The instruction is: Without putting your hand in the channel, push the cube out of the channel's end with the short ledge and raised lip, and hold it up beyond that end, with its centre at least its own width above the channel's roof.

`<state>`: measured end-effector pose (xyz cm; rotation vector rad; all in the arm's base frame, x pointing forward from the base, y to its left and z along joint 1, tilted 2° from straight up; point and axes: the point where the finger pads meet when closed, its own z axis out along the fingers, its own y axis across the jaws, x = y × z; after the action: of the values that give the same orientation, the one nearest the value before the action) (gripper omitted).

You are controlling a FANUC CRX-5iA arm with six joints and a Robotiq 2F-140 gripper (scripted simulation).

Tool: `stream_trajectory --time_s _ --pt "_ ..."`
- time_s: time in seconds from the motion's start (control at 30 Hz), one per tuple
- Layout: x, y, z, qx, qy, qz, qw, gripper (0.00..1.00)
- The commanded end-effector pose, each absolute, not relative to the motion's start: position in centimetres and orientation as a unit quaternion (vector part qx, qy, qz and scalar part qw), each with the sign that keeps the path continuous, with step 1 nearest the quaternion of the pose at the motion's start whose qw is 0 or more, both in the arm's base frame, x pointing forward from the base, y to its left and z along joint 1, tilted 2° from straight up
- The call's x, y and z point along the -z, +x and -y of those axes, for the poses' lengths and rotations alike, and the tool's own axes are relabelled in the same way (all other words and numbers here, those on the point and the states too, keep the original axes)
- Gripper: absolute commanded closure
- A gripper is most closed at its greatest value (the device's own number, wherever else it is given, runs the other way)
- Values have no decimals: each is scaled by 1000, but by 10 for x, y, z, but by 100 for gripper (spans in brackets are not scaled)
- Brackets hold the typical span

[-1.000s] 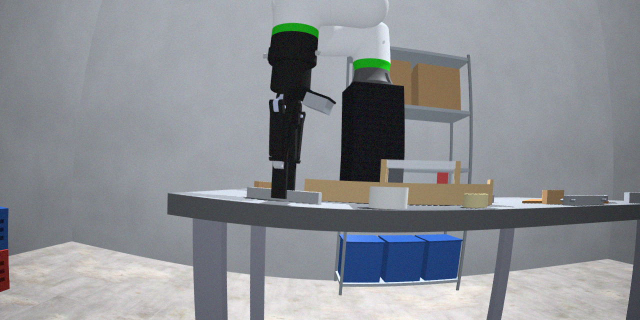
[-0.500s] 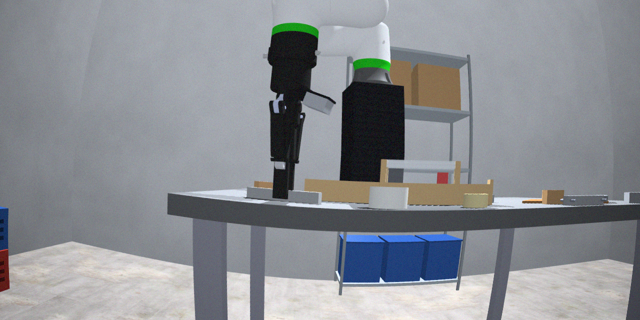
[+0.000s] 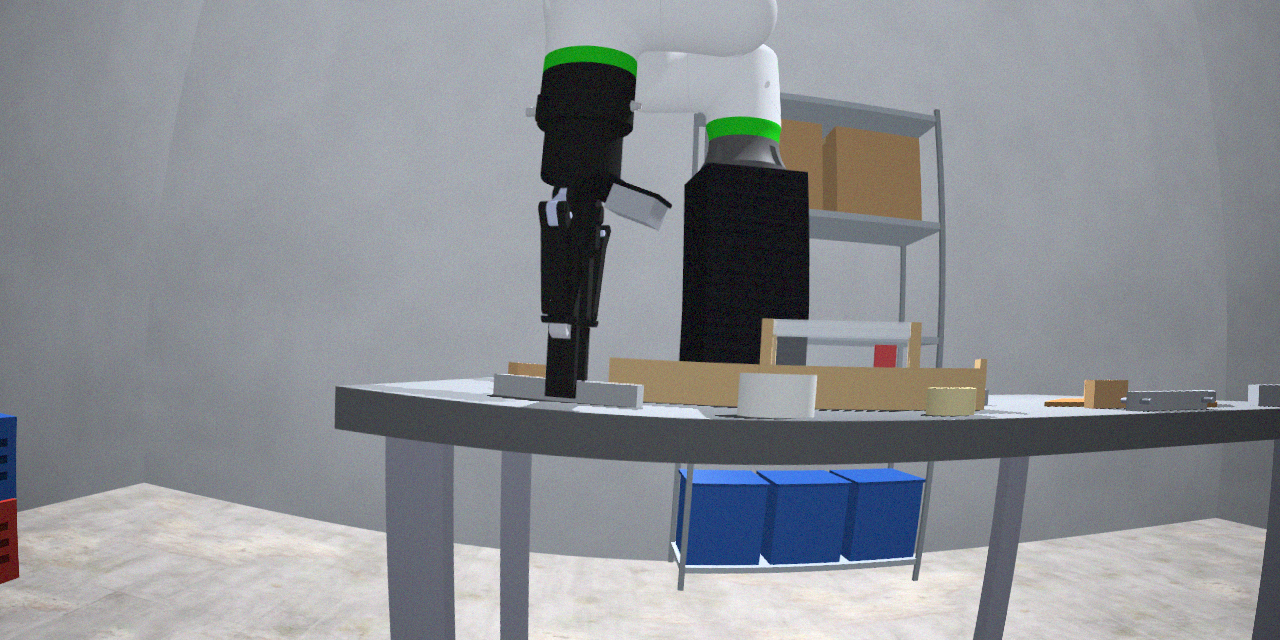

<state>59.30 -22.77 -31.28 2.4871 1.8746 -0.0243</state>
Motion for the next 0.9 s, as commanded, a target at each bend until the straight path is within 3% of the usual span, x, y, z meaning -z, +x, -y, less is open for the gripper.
stream_trajectory --time_s 0.0,0.87 --pt "312 594 228 7 798 -602 14 90" --pt "198 593 224 7 798 -602 14 90"
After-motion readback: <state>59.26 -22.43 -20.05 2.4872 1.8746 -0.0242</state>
